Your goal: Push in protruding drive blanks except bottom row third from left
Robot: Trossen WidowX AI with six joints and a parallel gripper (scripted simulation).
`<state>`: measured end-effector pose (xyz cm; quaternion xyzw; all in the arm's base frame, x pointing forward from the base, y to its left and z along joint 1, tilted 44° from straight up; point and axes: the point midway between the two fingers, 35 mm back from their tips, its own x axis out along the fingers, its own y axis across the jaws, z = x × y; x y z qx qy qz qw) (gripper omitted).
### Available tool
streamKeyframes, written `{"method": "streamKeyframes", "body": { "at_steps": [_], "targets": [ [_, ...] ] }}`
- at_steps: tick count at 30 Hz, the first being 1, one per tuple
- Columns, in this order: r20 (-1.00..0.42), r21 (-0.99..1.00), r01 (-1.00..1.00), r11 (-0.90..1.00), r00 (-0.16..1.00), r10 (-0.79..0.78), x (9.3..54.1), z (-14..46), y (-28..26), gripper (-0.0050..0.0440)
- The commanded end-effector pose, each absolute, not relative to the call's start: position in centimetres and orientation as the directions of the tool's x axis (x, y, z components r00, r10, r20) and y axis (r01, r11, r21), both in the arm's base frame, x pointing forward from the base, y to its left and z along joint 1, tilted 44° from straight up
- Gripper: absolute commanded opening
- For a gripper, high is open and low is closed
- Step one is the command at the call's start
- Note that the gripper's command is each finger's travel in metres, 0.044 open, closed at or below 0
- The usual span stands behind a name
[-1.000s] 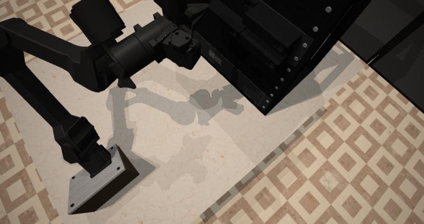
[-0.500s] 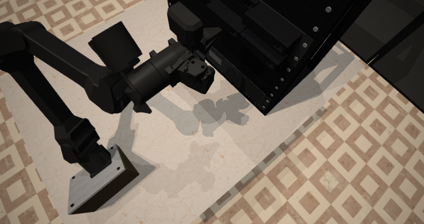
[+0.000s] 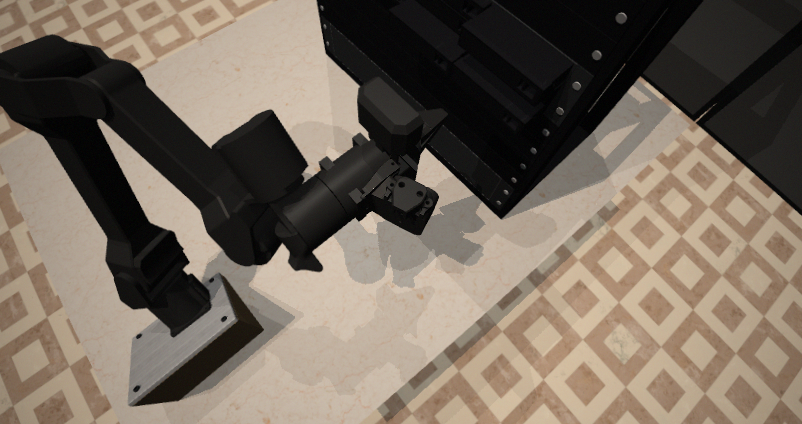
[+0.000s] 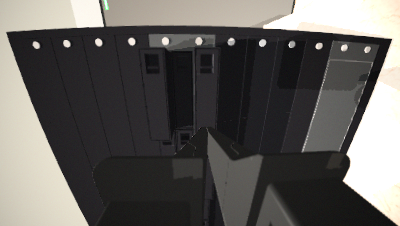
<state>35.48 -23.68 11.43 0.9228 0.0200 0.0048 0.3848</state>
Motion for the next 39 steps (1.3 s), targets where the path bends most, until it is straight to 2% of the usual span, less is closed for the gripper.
{"method": "streamKeyframes", "body": {
  "at_steps": [1, 12, 19, 39],
  "targets": [
    [0.006, 0.716, 0.024, -0.697, 0.999, 0.040, 35.5, 10.7, -24.2, 0.0000],
    [0.006, 0.716, 0.024, -0.697, 0.999, 0.040, 35.5, 10.2, -24.3, 0.0000],
    [0.006, 0.716, 0.024, -0.697, 0.999, 0.040, 39.1, 10.2, -24.2, 0.0000],
    [0.006, 0.716, 0.024, -0.697, 0.999, 0.040, 39.6, 10.5, -24.4, 0.0000]
  ]
}}
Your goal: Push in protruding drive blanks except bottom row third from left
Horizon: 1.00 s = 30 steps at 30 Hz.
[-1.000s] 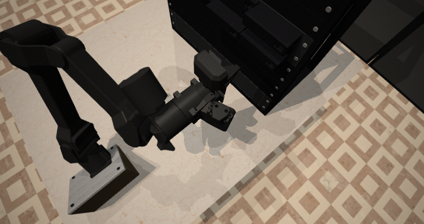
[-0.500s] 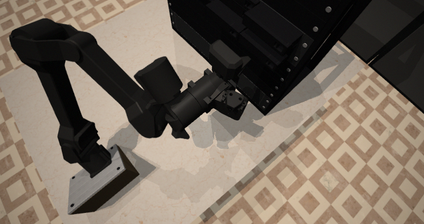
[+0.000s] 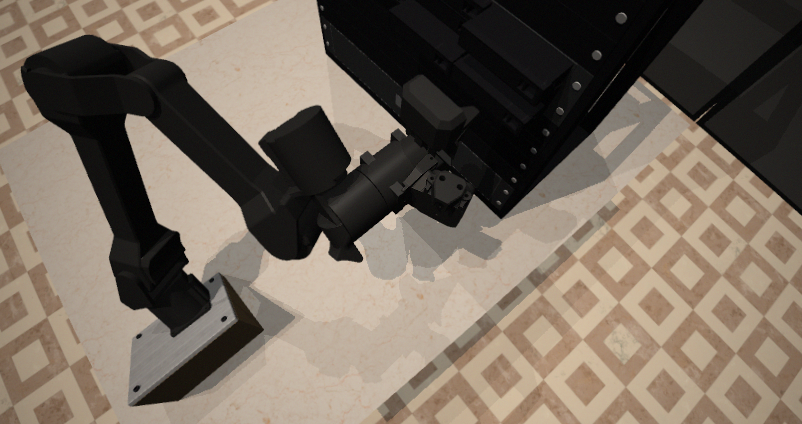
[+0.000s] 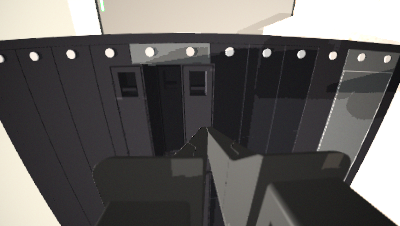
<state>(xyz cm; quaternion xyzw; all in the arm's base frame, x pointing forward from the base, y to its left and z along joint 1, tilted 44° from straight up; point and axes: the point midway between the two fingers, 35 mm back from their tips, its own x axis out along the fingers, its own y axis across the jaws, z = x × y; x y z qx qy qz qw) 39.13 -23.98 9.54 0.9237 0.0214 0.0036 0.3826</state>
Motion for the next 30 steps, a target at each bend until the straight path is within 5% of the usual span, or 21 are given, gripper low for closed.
{"method": "streamKeyframes", "body": {
  "at_steps": [1, 30],
  "targets": [
    [0.006, 0.716, 0.024, -0.697, 0.999, 0.040, 39.8, 10.6, -24.5, 0.0000],
    [0.006, 0.716, 0.024, -0.697, 0.999, 0.040, 41.0, 10.7, -24.5, 0.0000]
  ]
}}
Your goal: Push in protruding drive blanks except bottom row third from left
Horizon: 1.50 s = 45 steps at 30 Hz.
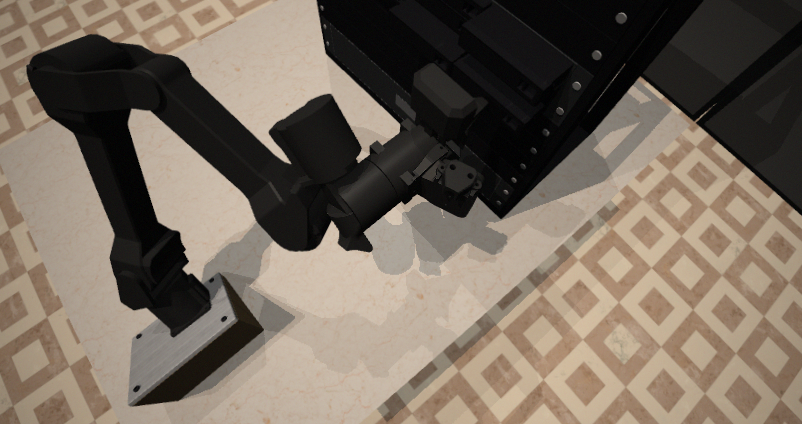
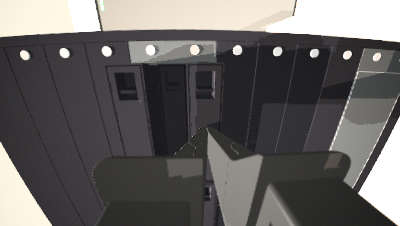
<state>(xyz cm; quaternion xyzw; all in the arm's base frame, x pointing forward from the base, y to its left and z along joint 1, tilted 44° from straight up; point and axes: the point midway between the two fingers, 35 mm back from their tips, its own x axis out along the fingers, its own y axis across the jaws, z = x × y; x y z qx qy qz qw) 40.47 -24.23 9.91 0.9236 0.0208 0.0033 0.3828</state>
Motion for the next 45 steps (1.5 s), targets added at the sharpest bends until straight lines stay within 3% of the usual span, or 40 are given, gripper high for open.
{"method": "streamKeyframes", "body": {
  "at_steps": [1, 45],
  "targets": [
    [0.006, 0.716, 0.024, -0.697, 0.999, 0.040, 41.0, 10.7, -24.5, 0.0000],
    [0.006, 0.716, 0.024, -0.697, 0.999, 0.040, 43.0, 10.9, -24.5, 0.0000]
  ]
}}
